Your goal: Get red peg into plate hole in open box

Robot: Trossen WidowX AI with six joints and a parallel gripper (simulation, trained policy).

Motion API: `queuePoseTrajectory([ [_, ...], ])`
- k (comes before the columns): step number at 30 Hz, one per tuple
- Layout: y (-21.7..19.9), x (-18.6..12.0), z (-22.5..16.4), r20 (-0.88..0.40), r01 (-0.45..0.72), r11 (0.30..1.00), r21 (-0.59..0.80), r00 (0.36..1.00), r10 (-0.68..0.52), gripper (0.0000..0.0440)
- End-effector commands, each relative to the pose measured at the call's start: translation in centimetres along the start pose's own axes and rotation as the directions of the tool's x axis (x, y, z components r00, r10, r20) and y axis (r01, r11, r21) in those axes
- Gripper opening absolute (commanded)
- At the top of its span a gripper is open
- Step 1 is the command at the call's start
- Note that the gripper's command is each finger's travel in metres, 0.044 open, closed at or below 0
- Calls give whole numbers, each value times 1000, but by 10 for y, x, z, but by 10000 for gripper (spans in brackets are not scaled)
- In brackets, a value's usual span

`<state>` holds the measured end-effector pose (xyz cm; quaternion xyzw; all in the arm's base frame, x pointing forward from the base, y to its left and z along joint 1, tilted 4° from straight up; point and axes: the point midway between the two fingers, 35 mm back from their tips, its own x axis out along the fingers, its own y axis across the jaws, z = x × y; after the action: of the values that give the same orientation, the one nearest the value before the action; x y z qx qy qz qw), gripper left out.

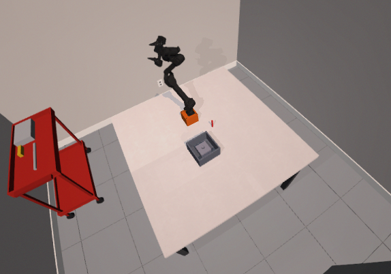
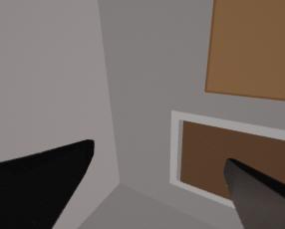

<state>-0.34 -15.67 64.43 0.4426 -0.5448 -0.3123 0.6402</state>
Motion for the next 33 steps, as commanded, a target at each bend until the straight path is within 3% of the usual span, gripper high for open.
queuePoseTrajectory([
  [1,3,-2,-4,-5,-18,1000,-16,1000,18,417],
  [3,13,-6,-18,-22,-70,996,-48,997,69,440],
  [10,37,-29,-85,-145,-246,956,-160,964,224,440],
  [18,38,-59,-170,-330,-427,865,-264,883,335,440],
  [25,12,-84,-241,-520,-531,778,-334,793,318,440],
  [33,-40,-112,-304,-707,-605,691,-396,681,191,440],
])
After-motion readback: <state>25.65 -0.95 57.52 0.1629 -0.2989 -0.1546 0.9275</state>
